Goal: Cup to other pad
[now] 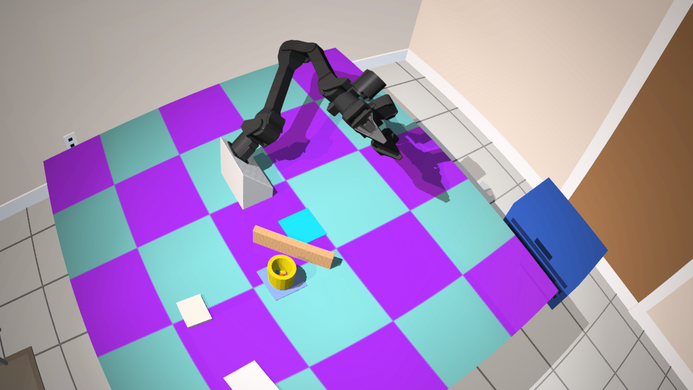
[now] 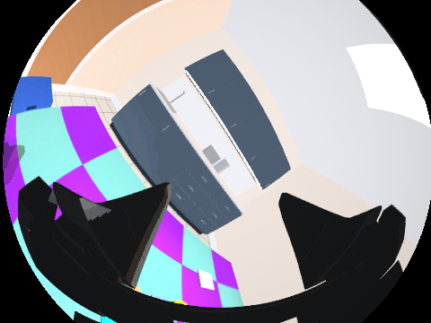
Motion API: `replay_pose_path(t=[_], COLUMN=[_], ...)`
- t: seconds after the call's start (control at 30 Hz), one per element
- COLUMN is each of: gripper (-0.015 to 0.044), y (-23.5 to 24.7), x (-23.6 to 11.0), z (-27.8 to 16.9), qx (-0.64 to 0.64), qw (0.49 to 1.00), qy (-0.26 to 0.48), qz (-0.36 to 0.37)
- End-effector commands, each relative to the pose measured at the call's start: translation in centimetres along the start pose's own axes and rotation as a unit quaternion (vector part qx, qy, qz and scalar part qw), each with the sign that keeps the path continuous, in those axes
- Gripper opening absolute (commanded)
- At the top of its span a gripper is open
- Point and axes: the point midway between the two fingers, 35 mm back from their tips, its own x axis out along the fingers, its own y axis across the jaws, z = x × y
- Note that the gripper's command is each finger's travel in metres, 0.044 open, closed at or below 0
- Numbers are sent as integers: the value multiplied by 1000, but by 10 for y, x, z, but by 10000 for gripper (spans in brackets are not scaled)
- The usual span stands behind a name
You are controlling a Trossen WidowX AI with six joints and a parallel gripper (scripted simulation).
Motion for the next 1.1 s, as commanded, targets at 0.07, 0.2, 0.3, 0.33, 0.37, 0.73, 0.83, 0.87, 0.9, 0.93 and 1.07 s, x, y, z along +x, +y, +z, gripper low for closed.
replay_pose_path(t=[0.07,0.2,0.3,0.33,0.37,0.73,0.83,0.87,0.9,0.93,1.07], gripper=[321,216,167,167,167,167,167,167,167,167,167], y=[0,-2,-3,-4,-4,-1,1,2,3,4,6], x=[13,40,51,53,54,31,19,15,11,7,-2], z=[-20,-78,-123,-137,-151,-280,-305,-312,-319,-326,-340], qx=[24,102,170,193,218,480,539,557,573,588,618], qw=[998,976,942,927,910,608,492,451,409,366,255], qy=[51,189,289,321,353,626,670,681,691,698,710], qz=[9,22,21,18,15,-90,-134,-150,-166,-182,-223])
